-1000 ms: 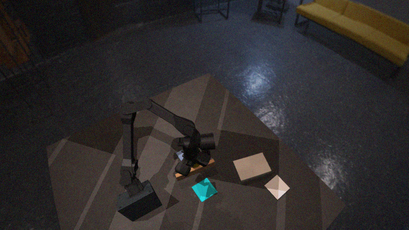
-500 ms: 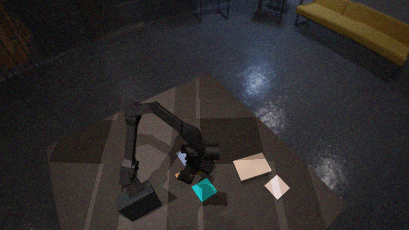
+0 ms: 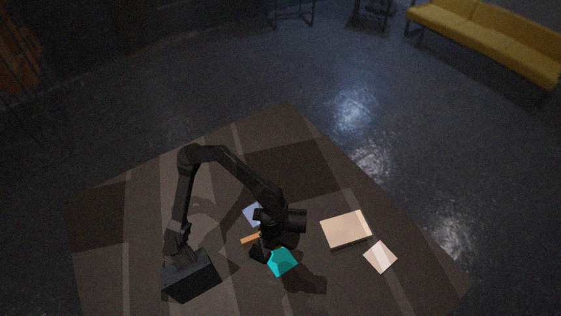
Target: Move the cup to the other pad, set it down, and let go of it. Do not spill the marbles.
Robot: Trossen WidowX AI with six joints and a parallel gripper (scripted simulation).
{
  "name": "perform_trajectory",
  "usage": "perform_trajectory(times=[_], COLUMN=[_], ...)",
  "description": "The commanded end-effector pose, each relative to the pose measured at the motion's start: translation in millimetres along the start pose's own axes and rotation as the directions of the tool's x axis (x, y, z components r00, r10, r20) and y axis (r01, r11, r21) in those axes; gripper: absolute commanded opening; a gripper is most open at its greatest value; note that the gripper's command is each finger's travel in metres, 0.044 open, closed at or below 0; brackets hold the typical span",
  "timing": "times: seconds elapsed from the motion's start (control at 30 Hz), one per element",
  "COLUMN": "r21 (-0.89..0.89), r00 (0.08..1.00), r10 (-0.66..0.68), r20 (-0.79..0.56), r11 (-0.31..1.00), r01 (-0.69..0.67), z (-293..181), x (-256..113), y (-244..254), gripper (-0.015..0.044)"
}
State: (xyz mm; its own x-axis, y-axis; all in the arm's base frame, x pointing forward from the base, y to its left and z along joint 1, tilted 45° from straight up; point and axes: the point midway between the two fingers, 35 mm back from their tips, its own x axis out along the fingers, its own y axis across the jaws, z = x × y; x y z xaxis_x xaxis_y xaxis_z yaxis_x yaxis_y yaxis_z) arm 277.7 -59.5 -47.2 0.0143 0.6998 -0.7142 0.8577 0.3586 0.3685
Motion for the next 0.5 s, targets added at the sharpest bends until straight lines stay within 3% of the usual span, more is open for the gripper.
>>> perform_trajectory(times=[0.0,0.47], r21=[-0.003,-0.004], r00=[1.0,1.0], r10=[-0.003,-0.003], r20=[0.001,0.002], r11=[1.0,1.0], r01=[0.003,0.003], z=[8.0,33.6], x=[0.8,1.4], y=[-6.2,-28.7], gripper=[0.0,0.0])
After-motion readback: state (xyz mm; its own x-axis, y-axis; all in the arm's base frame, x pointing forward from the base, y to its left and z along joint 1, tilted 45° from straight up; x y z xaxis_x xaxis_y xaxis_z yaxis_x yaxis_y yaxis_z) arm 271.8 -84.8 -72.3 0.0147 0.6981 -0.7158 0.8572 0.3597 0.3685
